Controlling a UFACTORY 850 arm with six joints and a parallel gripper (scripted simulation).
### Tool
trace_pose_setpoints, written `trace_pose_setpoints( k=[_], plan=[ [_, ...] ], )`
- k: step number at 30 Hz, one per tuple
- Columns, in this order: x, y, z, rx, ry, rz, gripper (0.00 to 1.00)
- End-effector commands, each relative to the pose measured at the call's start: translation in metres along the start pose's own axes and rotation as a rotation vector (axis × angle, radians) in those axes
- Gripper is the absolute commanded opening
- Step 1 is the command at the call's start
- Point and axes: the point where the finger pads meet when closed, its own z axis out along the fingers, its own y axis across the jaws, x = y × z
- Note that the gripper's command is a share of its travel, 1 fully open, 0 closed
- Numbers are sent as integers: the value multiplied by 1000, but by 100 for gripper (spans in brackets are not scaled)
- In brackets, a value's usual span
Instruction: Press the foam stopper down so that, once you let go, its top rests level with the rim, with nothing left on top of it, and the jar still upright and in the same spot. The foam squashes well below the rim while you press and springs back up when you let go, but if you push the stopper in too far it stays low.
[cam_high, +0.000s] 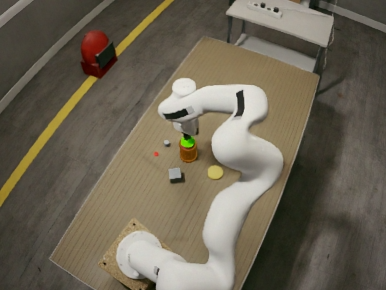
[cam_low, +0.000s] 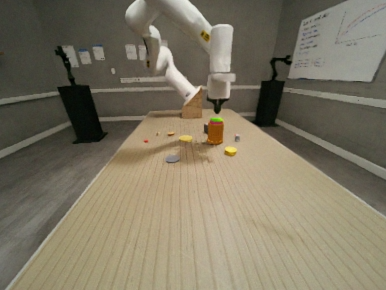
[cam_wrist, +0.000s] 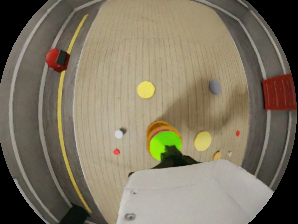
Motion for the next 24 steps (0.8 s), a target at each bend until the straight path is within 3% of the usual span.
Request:
trace_pose_setpoints(
  k=[1,12,24],
  plan=[
    [1,0,-1,1,1,0,0],
    [1,0,1,0,-2,-2,0],
    [1,0,26,0,-2,-2,0]
  ],
)
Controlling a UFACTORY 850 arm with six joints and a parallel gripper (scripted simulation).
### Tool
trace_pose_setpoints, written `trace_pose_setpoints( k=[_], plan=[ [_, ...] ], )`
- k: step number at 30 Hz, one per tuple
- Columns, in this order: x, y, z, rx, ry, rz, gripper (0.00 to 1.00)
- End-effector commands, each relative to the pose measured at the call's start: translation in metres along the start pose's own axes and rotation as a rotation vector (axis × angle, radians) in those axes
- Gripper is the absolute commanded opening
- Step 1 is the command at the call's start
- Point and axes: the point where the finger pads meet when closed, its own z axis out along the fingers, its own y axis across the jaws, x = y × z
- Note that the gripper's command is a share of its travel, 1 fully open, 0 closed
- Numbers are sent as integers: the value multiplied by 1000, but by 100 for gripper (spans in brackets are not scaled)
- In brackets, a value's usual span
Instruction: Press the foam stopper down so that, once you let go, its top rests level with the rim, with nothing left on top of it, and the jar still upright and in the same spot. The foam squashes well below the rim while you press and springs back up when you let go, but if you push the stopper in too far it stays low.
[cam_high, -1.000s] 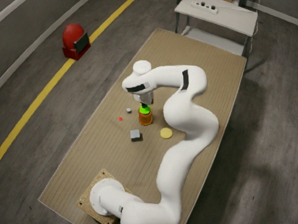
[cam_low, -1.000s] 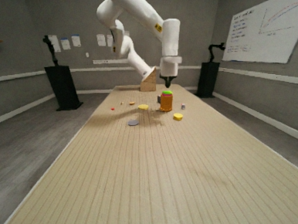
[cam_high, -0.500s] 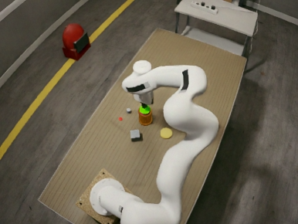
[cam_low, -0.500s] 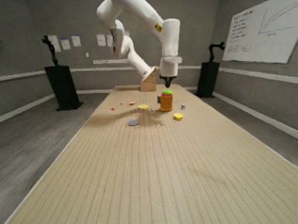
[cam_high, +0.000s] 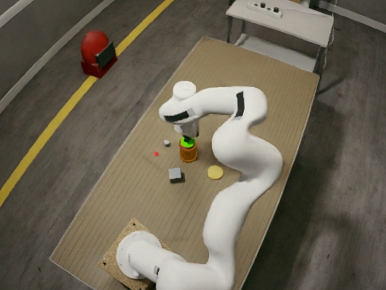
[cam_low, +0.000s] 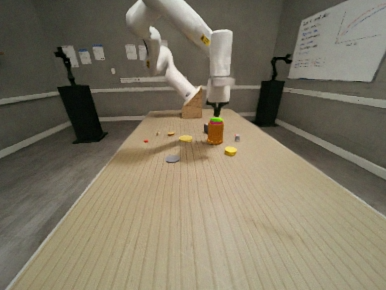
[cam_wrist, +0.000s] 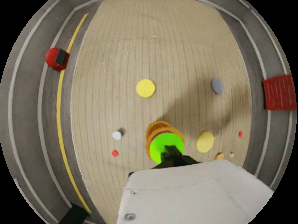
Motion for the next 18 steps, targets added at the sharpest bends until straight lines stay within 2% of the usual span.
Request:
trace_pose_setpoints(
  k=[1,18],
  plan=[
    [1,0,11,1,2,1,0],
    [1,0,13,1,2,1,0]
  ],
)
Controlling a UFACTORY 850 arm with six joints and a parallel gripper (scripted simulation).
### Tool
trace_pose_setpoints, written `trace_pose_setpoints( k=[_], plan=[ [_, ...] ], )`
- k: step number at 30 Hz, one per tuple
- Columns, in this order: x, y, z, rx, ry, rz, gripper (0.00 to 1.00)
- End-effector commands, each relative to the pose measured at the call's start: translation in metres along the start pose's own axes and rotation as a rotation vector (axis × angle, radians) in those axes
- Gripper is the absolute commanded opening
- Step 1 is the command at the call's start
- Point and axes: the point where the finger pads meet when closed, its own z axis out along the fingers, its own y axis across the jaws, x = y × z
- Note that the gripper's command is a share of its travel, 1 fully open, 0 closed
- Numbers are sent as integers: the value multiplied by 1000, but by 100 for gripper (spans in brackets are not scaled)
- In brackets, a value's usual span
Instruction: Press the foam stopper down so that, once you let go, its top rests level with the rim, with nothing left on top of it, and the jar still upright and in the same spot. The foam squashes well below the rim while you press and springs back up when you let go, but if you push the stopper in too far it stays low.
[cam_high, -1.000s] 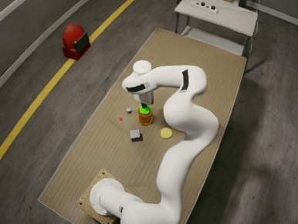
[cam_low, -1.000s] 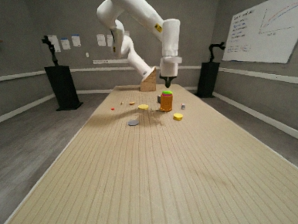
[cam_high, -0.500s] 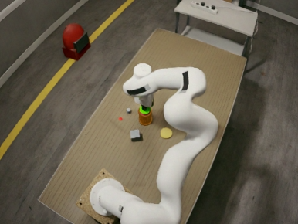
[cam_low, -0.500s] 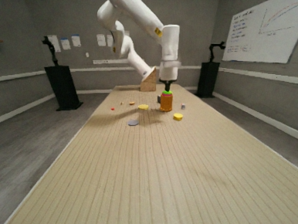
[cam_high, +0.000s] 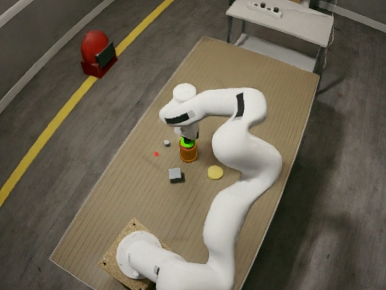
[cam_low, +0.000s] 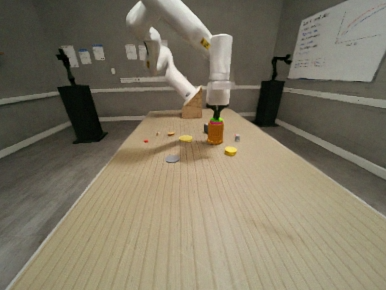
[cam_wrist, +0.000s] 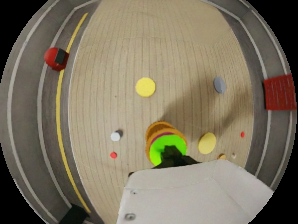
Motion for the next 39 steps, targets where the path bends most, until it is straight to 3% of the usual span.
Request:
trace_pose_setpoints(
  k=[1,39],
  plan=[
    [1,0,0,1,2,1,0],
    [1,0,17,1,2,1,0]
  ],
)
